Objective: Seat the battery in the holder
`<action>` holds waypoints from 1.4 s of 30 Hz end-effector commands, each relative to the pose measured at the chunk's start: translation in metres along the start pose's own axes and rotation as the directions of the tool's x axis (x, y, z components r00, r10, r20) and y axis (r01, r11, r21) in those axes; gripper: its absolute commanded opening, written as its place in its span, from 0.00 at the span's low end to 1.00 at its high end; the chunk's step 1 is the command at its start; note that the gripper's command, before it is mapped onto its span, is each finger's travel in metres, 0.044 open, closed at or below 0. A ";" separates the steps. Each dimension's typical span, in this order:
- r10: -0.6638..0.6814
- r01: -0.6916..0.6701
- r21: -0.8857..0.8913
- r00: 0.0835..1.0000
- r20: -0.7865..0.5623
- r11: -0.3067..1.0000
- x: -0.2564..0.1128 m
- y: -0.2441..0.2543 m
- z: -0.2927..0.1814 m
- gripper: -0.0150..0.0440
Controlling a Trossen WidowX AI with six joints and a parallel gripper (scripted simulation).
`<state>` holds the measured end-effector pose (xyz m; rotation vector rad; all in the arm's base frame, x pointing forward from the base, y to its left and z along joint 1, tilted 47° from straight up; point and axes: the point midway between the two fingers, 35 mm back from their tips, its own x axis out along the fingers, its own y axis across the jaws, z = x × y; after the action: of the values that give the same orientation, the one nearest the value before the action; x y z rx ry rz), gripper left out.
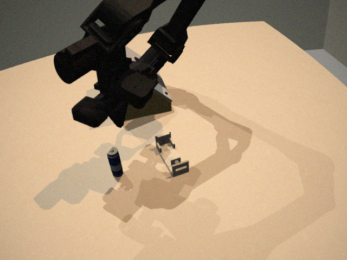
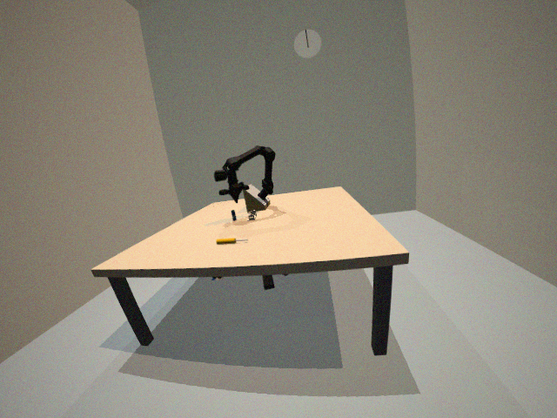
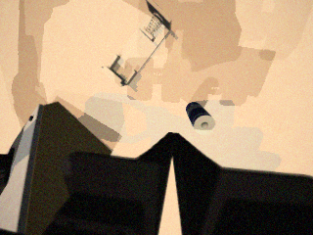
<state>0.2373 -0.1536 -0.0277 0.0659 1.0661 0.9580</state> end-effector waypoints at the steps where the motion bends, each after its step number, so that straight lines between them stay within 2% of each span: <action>1: 0.016 -0.016 0.005 1.000 0.006 1.000 0.037 0.003 0.001 0.25; 5: 0.018 -0.018 0.005 1.000 0.008 1.000 0.059 0.006 0.000 0.25; 42: 0.015 -0.015 0.002 1.000 0.008 1.000 0.058 -0.048 0.001 0.25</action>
<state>0.2721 -0.1386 -0.0894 0.0763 1.0644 0.9736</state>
